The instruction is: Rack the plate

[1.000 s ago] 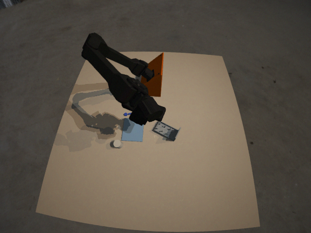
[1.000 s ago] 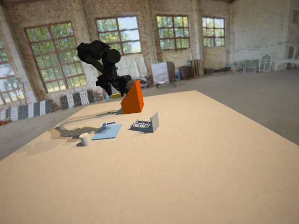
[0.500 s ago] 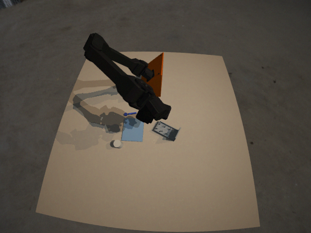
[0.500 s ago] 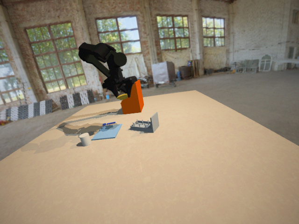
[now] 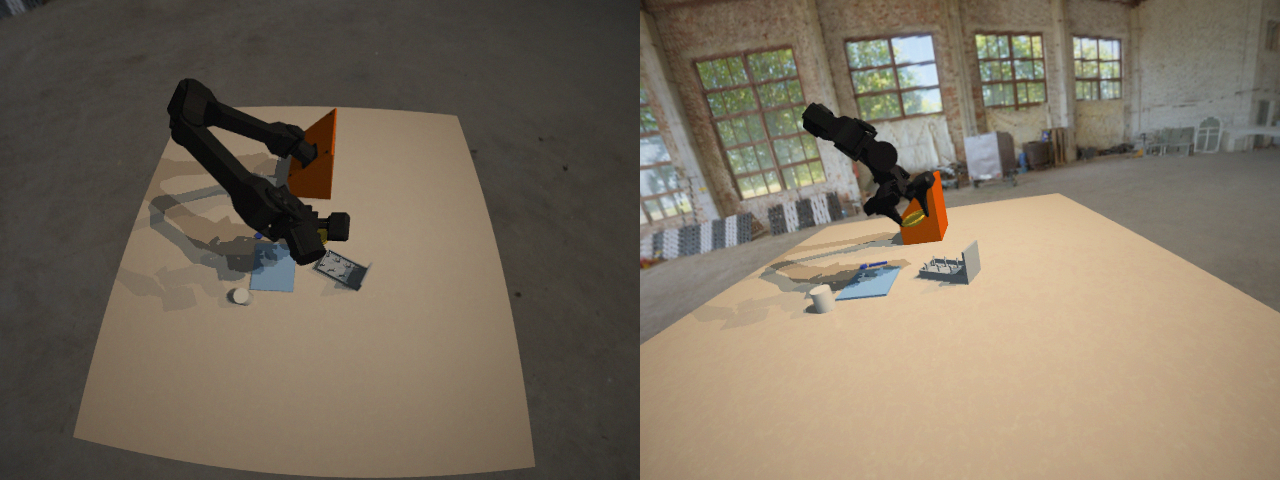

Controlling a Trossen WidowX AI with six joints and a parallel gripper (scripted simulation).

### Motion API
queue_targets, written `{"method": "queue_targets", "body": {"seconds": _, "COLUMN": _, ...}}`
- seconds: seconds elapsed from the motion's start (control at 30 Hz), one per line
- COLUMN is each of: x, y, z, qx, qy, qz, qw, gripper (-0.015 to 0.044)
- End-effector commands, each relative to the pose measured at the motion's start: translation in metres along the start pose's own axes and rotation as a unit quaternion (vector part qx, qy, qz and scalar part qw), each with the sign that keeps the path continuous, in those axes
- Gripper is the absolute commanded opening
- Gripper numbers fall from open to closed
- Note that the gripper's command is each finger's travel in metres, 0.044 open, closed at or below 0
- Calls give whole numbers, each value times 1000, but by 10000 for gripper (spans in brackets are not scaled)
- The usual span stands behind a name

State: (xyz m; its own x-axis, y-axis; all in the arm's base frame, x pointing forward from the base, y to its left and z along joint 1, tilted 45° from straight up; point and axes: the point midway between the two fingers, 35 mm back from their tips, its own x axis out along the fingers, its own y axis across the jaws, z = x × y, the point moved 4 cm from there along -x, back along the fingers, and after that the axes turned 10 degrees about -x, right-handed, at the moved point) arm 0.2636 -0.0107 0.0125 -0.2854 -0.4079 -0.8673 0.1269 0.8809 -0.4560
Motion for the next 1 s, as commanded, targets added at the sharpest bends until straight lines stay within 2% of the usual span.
{"method": "queue_targets", "body": {"seconds": 0.0, "x": 10, "y": -1, "z": -1, "qx": -38, "qy": 11, "qz": 34, "qw": 999, "gripper": 0}}
{"method": "queue_targets", "body": {"seconds": 0.47, "x": 41, "y": -9, "z": 1, "qx": -162, "qy": -1, "qz": 154, "qw": 975, "gripper": 0}}
{"method": "queue_targets", "body": {"seconds": 0.97, "x": 66, "y": -18, "z": 3, "qx": -282, "qy": -81, "qz": 259, "qw": 920, "gripper": 0}}
